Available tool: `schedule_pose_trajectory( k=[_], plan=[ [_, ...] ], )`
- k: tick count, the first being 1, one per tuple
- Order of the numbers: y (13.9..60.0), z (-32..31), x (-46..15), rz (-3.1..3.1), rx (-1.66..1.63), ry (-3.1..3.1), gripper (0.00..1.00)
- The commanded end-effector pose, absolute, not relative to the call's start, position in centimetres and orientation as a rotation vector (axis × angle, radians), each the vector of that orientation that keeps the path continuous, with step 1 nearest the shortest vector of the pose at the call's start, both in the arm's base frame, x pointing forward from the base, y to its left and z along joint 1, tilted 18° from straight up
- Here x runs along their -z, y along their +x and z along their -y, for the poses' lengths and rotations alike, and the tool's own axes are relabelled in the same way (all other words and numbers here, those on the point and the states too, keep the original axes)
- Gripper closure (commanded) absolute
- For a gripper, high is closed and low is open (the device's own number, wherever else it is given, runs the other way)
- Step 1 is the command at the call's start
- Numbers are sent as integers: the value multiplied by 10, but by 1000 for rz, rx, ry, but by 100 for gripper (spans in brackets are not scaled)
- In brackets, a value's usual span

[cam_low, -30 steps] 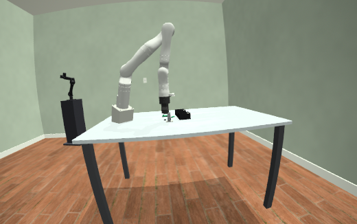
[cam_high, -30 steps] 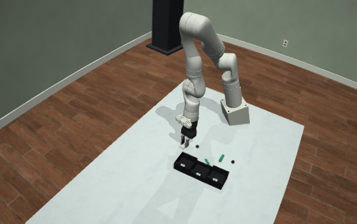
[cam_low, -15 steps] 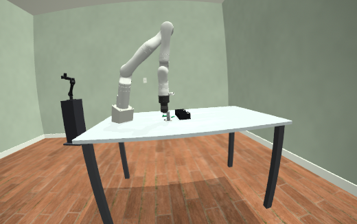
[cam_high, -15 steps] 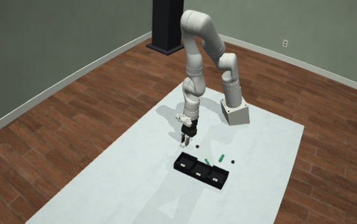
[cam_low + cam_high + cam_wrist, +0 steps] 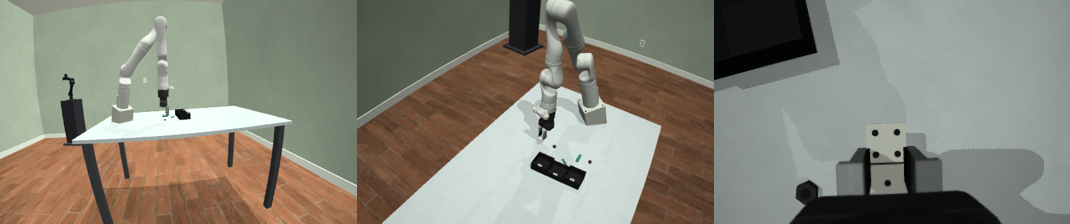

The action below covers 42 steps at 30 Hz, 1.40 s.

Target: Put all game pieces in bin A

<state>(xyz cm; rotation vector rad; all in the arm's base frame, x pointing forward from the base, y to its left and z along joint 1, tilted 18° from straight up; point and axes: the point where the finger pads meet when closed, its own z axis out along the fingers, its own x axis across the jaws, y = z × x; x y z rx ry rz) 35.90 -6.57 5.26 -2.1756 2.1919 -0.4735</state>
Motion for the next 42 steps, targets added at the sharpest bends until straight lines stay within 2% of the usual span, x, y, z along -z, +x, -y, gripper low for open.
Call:
schedule_pose_trajectory(
  k=[1, 33, 42],
  plan=[
    [365, 54, -66, -2152, 488, -2177, 51],
    [363, 53, -72, -2152, 488, -2177, 51],
    [394, 24, -74, -2152, 488, -2177, 51]
  ],
)
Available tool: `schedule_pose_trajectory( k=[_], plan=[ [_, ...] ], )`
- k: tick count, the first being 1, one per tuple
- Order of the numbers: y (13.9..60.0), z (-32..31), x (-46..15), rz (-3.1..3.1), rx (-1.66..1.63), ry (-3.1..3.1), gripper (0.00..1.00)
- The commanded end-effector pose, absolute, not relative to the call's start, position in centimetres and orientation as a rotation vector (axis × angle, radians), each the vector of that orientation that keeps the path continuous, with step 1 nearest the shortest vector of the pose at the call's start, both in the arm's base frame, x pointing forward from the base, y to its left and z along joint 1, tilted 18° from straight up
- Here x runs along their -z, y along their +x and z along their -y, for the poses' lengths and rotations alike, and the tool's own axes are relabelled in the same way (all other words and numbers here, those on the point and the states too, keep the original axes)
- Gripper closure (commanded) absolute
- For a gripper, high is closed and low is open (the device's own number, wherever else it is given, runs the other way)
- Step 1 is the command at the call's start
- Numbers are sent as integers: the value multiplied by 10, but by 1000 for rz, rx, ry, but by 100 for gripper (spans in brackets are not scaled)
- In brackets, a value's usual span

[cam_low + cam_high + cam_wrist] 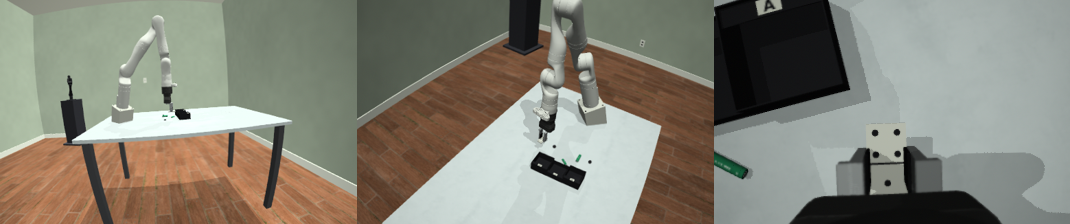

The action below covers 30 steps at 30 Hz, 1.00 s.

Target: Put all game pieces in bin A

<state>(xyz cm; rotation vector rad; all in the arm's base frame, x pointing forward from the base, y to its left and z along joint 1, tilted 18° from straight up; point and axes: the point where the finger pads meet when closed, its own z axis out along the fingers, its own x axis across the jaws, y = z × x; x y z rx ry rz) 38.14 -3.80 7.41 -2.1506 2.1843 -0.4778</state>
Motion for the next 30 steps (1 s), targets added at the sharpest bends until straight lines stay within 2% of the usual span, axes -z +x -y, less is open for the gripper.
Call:
schedule_pose_trajectory(
  k=[1, 18, 30],
  plan=[
    [398, 20, -75, -2152, 488, -2177, 51],
    [460, -39, -79, -2653, 428, -1335, 51],
    [461, -40, -79, -2845, 355, -625, 51]
  ],
)
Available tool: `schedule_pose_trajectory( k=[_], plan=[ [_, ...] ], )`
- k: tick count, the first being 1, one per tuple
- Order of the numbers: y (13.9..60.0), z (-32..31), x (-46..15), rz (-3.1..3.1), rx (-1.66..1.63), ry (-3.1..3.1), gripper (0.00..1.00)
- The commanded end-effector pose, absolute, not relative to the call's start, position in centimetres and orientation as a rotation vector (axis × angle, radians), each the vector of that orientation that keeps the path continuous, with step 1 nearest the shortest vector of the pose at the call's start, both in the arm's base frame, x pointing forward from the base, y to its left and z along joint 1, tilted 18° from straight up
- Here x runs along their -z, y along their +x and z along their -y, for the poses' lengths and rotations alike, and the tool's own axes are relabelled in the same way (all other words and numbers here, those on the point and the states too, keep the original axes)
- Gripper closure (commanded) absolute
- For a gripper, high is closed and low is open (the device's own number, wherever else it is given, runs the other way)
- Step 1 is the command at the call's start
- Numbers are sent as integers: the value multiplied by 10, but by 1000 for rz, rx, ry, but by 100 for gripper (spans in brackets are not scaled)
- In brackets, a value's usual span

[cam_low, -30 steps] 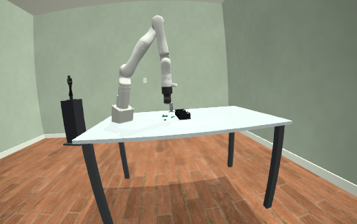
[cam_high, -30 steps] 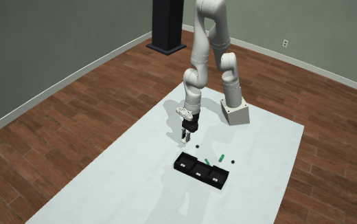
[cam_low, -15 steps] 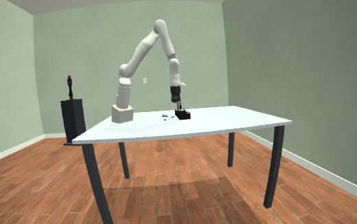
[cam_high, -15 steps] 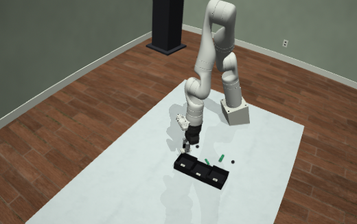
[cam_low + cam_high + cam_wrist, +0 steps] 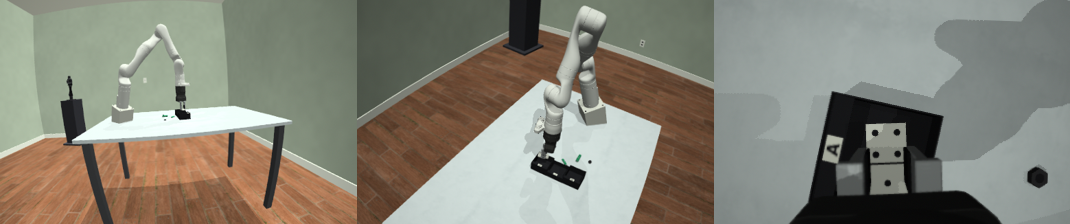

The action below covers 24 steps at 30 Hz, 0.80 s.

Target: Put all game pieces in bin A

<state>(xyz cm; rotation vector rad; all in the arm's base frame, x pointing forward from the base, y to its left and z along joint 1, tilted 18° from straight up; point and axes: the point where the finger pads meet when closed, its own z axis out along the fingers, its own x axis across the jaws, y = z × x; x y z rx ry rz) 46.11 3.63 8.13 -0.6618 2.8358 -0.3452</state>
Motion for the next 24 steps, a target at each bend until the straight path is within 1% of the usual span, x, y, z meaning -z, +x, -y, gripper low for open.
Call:
schedule_pose_trajectory(
  k=[1, 5, 24],
  plan=[
    [461, -40, -79, -2855, 347, -552, 51],
    [461, -40, -79, -2876, 316, -295, 51],
    [461, -41, -79, -2876, 316, -294, 51]
  ],
)
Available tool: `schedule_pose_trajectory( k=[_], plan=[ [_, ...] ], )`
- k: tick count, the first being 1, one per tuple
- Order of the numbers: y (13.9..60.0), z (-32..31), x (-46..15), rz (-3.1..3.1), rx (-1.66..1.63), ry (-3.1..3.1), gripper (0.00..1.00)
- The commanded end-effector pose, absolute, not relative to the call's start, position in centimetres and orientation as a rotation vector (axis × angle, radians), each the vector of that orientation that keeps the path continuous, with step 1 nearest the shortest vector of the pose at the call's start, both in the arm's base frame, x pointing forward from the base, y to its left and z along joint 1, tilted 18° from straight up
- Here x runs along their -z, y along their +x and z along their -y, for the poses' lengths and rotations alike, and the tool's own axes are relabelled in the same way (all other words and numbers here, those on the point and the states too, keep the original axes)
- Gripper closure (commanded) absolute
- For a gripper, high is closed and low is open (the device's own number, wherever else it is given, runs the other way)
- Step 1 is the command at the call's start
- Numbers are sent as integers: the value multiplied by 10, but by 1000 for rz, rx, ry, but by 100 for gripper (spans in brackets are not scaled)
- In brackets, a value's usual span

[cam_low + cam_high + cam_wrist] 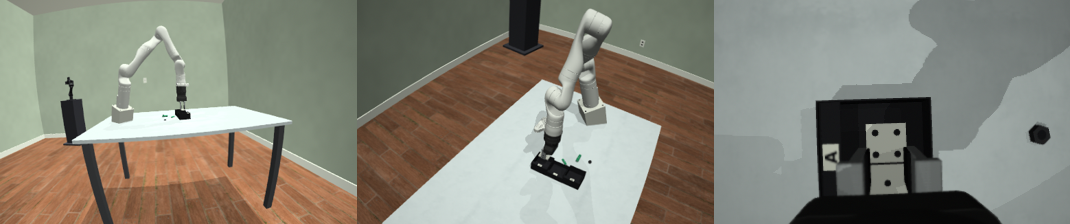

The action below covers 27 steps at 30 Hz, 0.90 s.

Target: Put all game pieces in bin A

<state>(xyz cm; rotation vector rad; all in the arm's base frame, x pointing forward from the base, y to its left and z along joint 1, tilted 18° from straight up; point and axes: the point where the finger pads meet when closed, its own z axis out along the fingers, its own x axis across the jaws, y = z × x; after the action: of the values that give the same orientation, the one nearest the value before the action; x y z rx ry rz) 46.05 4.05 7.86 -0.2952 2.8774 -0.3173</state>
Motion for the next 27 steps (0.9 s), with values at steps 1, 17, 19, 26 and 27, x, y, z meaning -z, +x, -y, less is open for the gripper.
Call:
schedule_pose_trajectory(
  k=[1, 17, 19, 26, 27],
  plan=[
    [461, -40, -77, -2876, 316, -294, 51],
    [468, -35, -51, -2876, 316, -294, 51],
    [469, -34, -47, -2876, 316, -294, 51],
    [472, -32, -37, -2876, 316, -294, 51],
    [472, -32, -36, -2876, 316, -294, 51]
  ],
)
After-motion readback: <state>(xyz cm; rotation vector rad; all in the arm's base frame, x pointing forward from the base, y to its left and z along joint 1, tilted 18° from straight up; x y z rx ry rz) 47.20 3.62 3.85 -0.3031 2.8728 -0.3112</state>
